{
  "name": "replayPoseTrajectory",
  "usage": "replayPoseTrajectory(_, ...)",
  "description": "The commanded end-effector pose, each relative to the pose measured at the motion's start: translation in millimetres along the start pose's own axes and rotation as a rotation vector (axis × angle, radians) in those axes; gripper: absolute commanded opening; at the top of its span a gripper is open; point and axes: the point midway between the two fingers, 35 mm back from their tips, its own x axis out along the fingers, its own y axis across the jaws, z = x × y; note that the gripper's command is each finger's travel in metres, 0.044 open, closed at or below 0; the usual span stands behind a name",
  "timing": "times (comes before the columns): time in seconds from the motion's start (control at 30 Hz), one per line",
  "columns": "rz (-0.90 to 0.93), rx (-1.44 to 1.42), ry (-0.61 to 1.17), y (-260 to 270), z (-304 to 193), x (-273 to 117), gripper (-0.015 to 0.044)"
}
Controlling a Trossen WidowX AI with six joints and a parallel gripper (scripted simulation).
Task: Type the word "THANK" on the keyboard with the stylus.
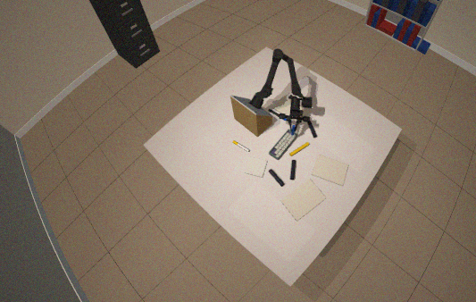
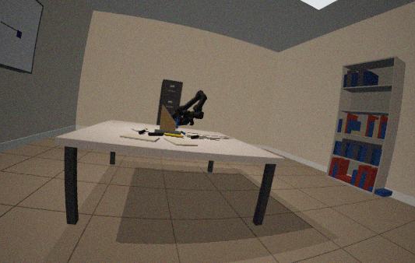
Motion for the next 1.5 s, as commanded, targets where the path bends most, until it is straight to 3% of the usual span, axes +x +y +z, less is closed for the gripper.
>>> replayPoseTrajectory(0.0, 0.003, 0.007, -0.008, 2.2, 0.7, -0.9, 0.0081)
replayPoseTrajectory(1.47, 0.003, 0.007, -0.007, 1.1, -6.0, 2.4, 0.0081)
